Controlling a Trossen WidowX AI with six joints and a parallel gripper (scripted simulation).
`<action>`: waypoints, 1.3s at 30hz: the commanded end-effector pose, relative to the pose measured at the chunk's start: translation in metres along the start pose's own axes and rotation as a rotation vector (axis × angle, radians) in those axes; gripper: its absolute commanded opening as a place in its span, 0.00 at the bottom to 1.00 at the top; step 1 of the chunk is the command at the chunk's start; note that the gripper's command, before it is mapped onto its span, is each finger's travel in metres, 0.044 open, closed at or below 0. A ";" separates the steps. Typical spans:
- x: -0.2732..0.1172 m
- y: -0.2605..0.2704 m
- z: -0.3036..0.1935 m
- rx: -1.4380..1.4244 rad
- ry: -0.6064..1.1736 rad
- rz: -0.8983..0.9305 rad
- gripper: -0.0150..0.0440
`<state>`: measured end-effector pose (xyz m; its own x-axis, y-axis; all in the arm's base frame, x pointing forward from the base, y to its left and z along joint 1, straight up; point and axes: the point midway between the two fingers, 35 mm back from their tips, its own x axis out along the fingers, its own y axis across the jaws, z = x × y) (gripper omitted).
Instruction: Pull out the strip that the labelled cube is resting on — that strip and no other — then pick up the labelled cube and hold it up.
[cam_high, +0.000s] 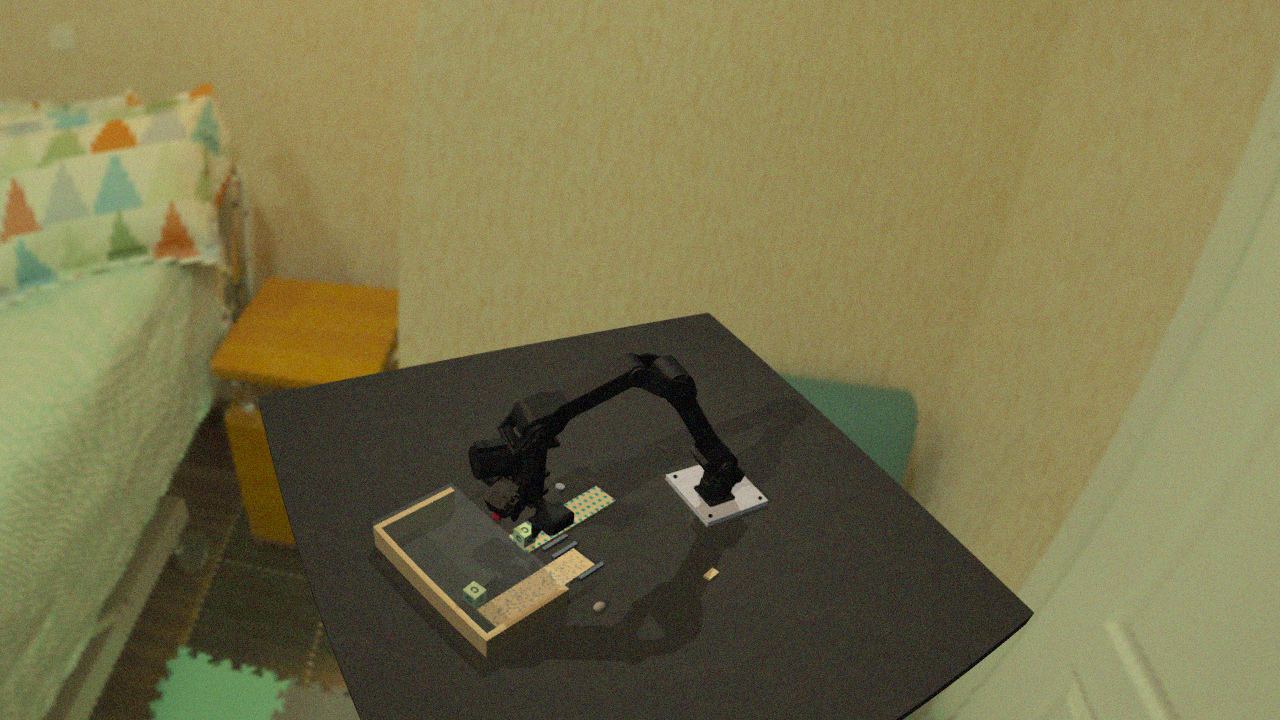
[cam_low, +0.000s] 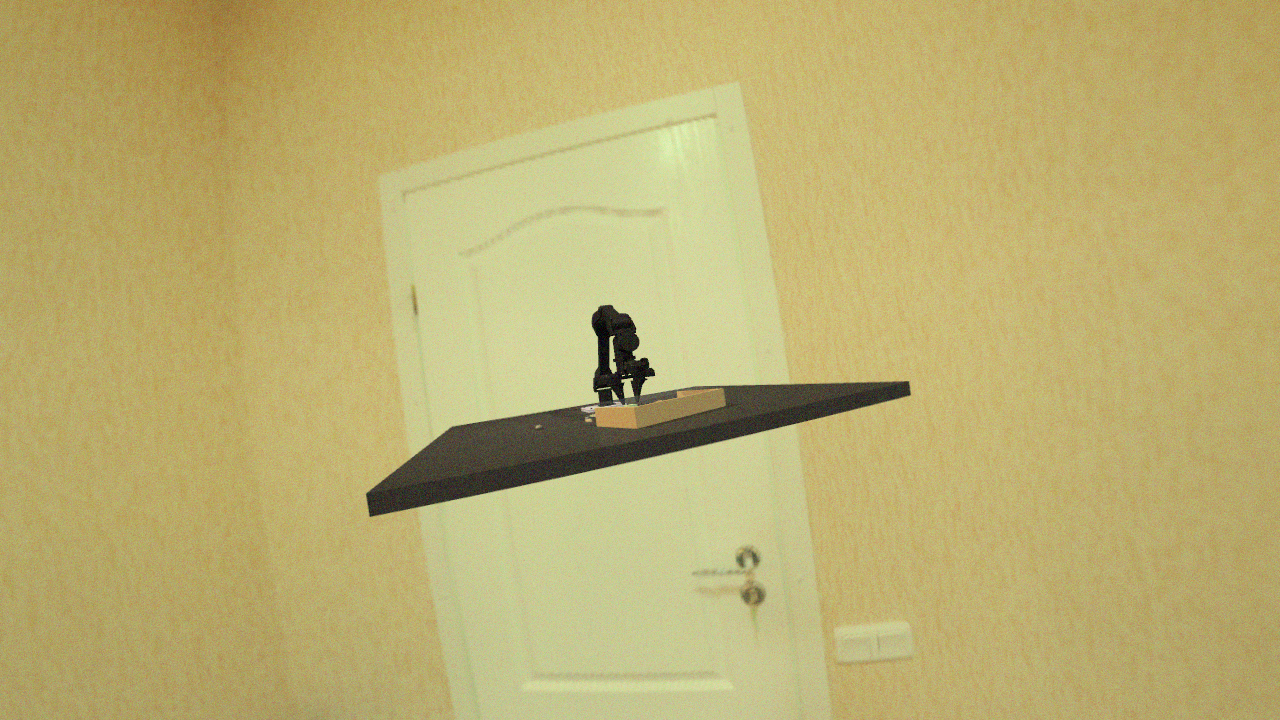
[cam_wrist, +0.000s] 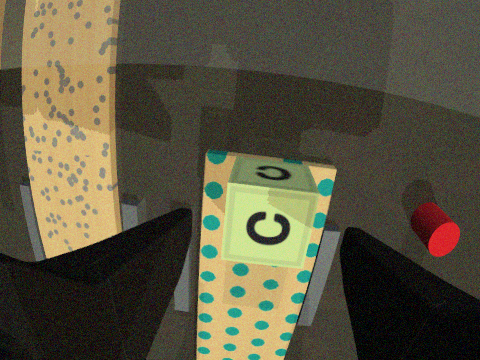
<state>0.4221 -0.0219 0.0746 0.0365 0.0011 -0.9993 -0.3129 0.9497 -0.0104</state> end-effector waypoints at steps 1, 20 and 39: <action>0.006 0.000 0.000 0.005 0.000 -0.003 0.68; 0.027 0.000 -0.001 0.000 0.001 0.000 0.54; 0.008 0.009 -0.023 0.002 0.002 0.000 0.25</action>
<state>0.4056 -0.0211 0.0544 0.0229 0.0018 -0.9997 -0.3130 0.9497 -0.0054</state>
